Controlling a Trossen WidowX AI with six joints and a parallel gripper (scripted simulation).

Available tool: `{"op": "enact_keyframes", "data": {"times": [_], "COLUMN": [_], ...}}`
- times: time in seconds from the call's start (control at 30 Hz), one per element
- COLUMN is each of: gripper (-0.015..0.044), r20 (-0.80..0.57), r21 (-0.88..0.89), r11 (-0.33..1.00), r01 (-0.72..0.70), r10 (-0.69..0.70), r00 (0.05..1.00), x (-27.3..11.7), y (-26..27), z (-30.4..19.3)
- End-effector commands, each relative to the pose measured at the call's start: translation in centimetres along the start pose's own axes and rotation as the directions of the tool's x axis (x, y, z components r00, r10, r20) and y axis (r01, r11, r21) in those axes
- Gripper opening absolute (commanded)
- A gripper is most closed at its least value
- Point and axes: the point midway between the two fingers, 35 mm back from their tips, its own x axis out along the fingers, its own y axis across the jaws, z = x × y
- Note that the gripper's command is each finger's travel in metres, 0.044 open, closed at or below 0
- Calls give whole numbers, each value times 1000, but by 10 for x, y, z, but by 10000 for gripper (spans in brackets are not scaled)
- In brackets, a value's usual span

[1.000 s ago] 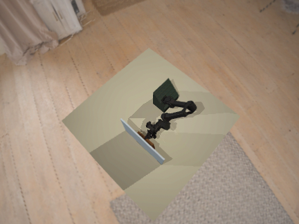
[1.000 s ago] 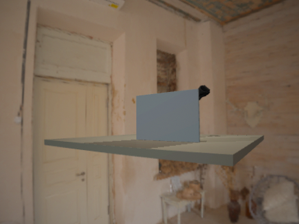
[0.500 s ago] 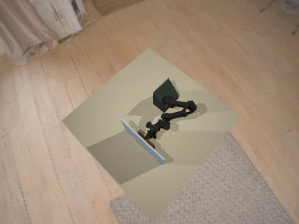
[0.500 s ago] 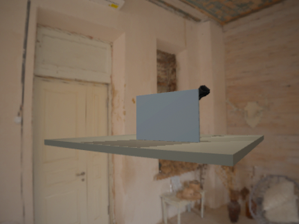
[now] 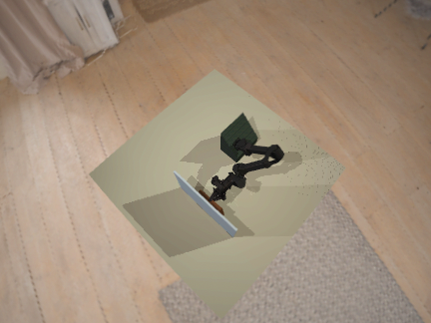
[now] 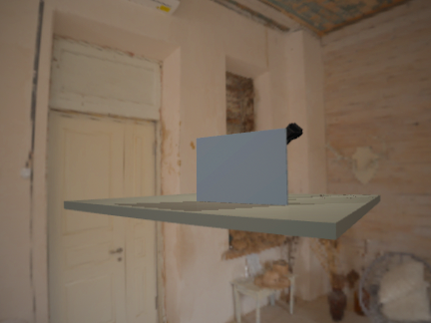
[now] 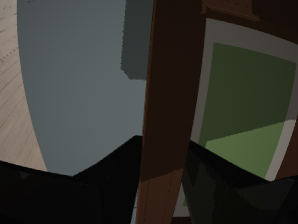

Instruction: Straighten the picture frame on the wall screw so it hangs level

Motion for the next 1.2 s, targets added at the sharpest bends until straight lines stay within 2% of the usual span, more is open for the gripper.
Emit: {"op": "enact_keyframes", "data": {"times": [0.0,1.17], "gripper": [0,0], "r20": [2,2], "r21": [-5,-5], "r11": [1000,1000], "r01": [-12,-12], "r10": [12,12], "r00": [1000,1000], "x": [0,0], "y": [3,-2], "z": [-2,-2]}}
